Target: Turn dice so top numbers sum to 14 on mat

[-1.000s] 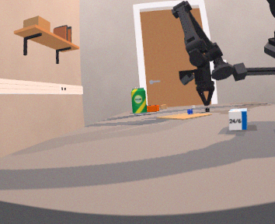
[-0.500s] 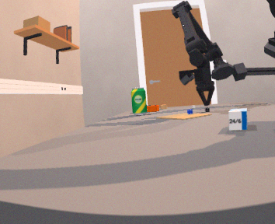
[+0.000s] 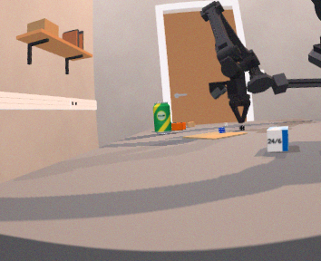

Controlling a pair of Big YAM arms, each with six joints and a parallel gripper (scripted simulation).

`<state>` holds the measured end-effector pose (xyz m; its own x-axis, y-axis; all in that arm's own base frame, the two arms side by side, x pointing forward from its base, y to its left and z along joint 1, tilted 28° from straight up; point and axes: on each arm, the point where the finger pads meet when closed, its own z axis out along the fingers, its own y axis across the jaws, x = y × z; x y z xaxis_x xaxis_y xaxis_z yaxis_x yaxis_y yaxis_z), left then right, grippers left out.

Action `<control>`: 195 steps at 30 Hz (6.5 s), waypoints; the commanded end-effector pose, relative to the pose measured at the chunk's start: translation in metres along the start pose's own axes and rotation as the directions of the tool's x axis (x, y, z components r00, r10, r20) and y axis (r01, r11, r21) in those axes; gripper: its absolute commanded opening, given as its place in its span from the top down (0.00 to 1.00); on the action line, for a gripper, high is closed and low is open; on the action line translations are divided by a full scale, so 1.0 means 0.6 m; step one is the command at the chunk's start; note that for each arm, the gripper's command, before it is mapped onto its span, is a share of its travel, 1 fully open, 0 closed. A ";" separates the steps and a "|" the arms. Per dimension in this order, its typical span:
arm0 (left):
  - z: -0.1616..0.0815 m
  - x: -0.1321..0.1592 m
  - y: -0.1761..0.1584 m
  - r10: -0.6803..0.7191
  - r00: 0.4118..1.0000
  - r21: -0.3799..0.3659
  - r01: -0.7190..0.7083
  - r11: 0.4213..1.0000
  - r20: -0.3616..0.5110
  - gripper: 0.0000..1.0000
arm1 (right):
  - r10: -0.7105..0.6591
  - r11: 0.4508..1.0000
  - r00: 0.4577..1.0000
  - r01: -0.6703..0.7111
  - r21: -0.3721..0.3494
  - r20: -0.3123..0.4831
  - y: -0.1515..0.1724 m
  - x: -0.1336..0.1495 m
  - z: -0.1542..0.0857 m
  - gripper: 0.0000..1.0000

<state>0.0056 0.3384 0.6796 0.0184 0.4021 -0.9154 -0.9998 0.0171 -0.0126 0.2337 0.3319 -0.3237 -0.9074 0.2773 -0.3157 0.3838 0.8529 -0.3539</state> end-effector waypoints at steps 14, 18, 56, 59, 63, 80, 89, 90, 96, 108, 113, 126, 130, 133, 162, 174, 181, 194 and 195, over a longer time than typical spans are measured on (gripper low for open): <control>-0.014 -0.037 0.003 0.015 0.998 -0.003 -0.015 1.000 0.054 0.00 | 0.004 1.000 1.000 -0.004 -0.010 0.001 0.004 -0.005 0.001 0.70; -0.014 -0.037 0.003 0.015 0.998 -0.003 -0.015 1.000 0.054 0.00 | 0.004 1.000 1.000 -0.004 -0.009 0.001 0.004 -0.005 0.002 0.70; -0.014 -0.037 0.003 0.015 0.998 -0.003 -0.015 1.000 0.054 0.00 | 0.001 1.000 1.000 -0.001 -0.025 0.004 0.023 -0.002 0.031 0.70; -0.014 -0.037 0.003 0.015 0.998 -0.003 -0.015 1.000 0.054 0.00 | 0.001 1.000 1.000 -0.001 -0.025 0.004 0.023 -0.002 0.031 0.70; -0.014 -0.037 0.003 0.015 0.998 -0.003 -0.015 1.000 0.054 0.00 | 0.001 1.000 1.000 -0.001 -0.025 0.004 0.023 -0.002 0.031 0.70; -0.014 -0.037 0.003 0.015 0.998 -0.003 -0.015 1.000 0.054 0.00 | 0.001 1.000 1.000 -0.001 -0.025 0.004 0.023 -0.002 0.031 0.70; -0.014 -0.037 0.003 0.015 0.998 -0.003 -0.015 1.000 0.054 0.00 | 0.002 1.000 1.000 -0.002 -0.025 0.004 0.023 -0.002 0.031 0.89; -0.014 -0.037 0.003 0.015 0.998 -0.003 -0.015 1.000 0.054 0.00 | 0.002 1.000 1.000 -0.002 -0.025 0.004 0.023 -0.002 0.031 0.89; -0.014 -0.037 0.003 0.015 0.998 -0.003 -0.015 1.000 0.054 0.00 | 0.002 1.000 1.000 -0.002 -0.025 0.004 0.023 -0.002 0.031 0.89; -0.014 -0.037 0.003 0.015 0.998 -0.003 -0.015 1.000 0.054 0.00 | 0.002 1.000 1.000 -0.002 -0.025 0.004 0.023 -0.002 0.031 0.89; -0.014 -0.037 0.003 0.015 0.998 -0.003 -0.015 1.000 0.054 0.00 | 0.002 1.000 1.000 -0.002 -0.025 0.004 0.023 -0.002 0.031 0.89; -0.014 -0.037 0.003 0.015 0.998 -0.003 -0.015 1.000 0.054 0.00 | 0.000 1.000 1.000 0.001 -0.019 0.005 0.007 0.003 -0.025 0.89; -0.014 -0.037 0.003 0.015 0.998 -0.003 -0.015 1.000 0.054 0.00 | 0.002 1.000 1.000 -0.002 -0.026 0.005 0.013 0.003 -0.050 0.89; -0.014 -0.037 0.003 0.015 0.998 -0.003 -0.015 1.000 0.054 0.00 | 0.004 0.999 1.000 -0.004 -0.032 0.005 0.018 0.002 -0.091 0.89; -0.014 -0.037 0.003 0.015 0.998 -0.003 -0.015 1.000 0.054 0.00 | -0.258 0.966 0.966 0.258 -0.025 0.008 0.027 0.002 -0.133 0.89; -0.014 -0.037 0.003 0.015 0.998 -0.003 -0.015 1.000 0.054 0.00 | -0.591 0.806 0.806 0.592 -0.029 0.019 0.036 -0.003 -0.131 0.89; -0.014 -0.037 0.003 0.015 0.998 -0.003 -0.015 1.000 0.054 0.00 | -0.722 0.691 0.692 0.722 -0.020 0.016 0.030 -0.004 -0.126 0.89; -0.014 -0.037 0.003 0.015 0.998 -0.003 -0.015 1.000 0.054 0.00 | -0.968 0.250 0.251 0.968 -0.011 0.027 0.036 -0.006 -0.121 0.89; -0.014 -0.037 0.003 0.015 0.998 -0.003 -0.015 1.000 0.054 0.00 | -0.971 0.239 0.239 0.971 -0.011 0.025 0.034 -0.005 -0.120 0.89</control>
<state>0.0056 0.3384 0.6796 0.0184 0.4021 -0.9154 -0.9998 0.0171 -0.0126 0.2222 0.3673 -0.2605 -0.6888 -0.6928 0.2134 -0.7037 0.5684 -0.4263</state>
